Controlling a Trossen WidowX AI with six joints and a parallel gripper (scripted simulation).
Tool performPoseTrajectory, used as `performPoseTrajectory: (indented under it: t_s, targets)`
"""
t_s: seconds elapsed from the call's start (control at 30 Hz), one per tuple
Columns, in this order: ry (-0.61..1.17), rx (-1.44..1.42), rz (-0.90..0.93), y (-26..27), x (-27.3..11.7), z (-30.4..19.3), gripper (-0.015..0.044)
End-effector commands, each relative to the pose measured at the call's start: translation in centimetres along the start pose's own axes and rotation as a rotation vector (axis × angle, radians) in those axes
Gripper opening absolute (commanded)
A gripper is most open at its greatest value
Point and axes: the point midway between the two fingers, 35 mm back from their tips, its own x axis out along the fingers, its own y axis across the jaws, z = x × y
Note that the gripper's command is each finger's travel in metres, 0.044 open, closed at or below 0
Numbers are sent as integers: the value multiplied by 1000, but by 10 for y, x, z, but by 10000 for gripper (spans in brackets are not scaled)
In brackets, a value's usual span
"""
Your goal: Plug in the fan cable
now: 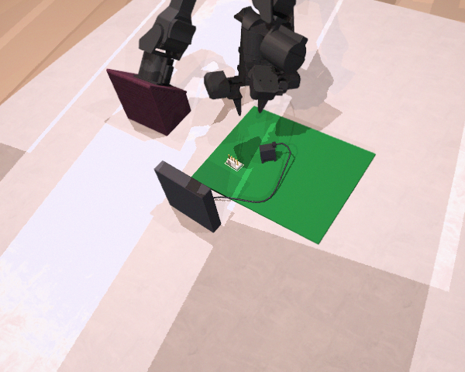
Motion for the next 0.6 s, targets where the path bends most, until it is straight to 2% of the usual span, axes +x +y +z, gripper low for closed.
performPoseTrajectory:
  t_s: [0.0,0.2,0.27,0.43,0.57]
  targets:
    - [22,-18,73,4,-7,5,205]
    - [43,-49,196,9,-19,12,205]
    - [38,-37,152,7,-14,8,205]
    - [36,-94,158,7,-17,12,336]
    - [7,-399,166,5,-36,33,440]
